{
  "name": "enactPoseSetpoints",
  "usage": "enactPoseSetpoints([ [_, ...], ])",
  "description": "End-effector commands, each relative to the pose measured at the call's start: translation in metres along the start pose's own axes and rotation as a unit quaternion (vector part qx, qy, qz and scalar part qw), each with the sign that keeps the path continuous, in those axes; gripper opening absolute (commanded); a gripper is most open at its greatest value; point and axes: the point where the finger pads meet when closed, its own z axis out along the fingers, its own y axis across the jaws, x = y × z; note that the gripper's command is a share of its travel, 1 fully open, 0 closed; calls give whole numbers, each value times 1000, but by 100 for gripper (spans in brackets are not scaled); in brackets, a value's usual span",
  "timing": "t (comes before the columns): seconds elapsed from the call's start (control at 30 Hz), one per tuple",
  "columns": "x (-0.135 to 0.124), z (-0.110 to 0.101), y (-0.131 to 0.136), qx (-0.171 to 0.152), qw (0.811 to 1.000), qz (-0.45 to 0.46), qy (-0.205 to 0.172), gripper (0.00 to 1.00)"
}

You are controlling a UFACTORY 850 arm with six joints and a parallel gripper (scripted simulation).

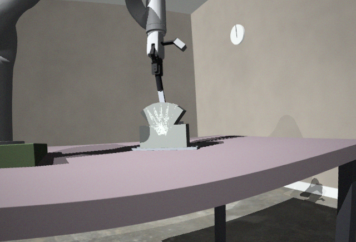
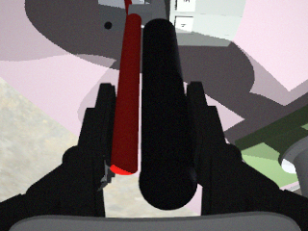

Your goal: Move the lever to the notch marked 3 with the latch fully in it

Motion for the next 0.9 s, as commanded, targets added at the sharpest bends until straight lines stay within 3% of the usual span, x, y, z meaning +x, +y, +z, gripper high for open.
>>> enactPoseSetpoints([
  [0.0,1,-1,-1,1,1000,0,1,0],
  [0.07,1,-1,-1,1,1000,0,1,0],
  [0.1,1,-1,-1,1,1000,0,1,100],
  [0.87,1,-1,-1,1,1000,0,1,100],
])
